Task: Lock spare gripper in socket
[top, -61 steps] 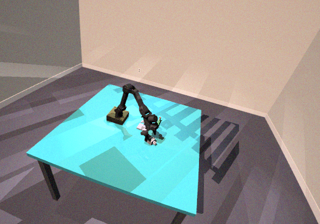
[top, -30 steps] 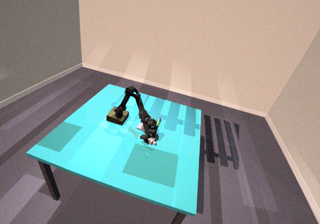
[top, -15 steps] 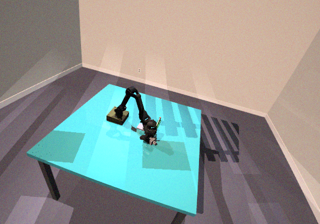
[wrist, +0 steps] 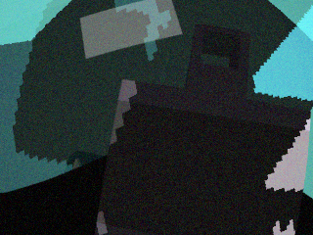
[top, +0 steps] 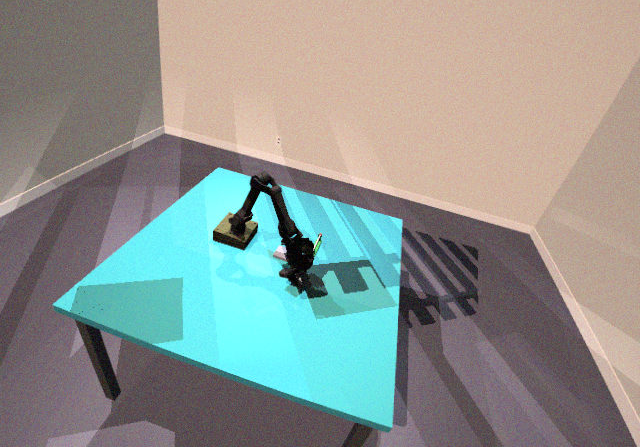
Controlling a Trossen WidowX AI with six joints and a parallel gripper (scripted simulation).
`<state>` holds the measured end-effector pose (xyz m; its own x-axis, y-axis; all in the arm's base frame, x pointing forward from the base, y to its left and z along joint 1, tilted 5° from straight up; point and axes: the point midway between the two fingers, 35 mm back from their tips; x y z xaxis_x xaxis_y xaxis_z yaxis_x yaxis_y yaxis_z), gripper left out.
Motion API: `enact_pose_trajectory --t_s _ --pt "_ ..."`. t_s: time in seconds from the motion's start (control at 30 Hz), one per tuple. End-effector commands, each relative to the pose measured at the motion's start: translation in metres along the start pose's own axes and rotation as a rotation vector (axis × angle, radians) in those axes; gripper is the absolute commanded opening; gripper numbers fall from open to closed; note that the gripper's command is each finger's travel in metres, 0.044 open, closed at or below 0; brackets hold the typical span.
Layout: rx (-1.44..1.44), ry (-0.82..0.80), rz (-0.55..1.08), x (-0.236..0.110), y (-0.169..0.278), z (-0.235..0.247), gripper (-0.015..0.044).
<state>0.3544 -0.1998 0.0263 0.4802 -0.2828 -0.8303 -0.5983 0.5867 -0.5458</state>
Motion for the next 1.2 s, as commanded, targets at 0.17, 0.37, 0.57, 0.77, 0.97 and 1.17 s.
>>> enact_pose_trajectory --t_s 0.17,0.37,0.57,0.77,0.97,1.17 --pt "0.002 -0.009 -0.044 -0.047 -0.036 0.007 0.0" --pt "0.002 -0.009 -0.044 -0.079 -0.049 0.01 0.0" --pt "0.002 -0.009 -0.044 -0.098 -0.055 0.011 0.0" --pt "0.002 -0.009 -0.044 -0.098 -0.055 0.011 0.0" --pt "0.001 -0.004 -0.02 -0.092 -0.049 0.009 0.0" --pt "0.003 -0.006 -0.015 -0.092 -0.048 0.009 0.0"
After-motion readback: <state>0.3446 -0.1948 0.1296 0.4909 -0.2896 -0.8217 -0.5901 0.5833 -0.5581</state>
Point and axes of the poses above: the point midway between the two fingers, 35 mm back from their tips, its own x axis out along the fingers, its own z axis across the jaws, y = z × x, and after that the axes turned 11 degrees about x, right-handed
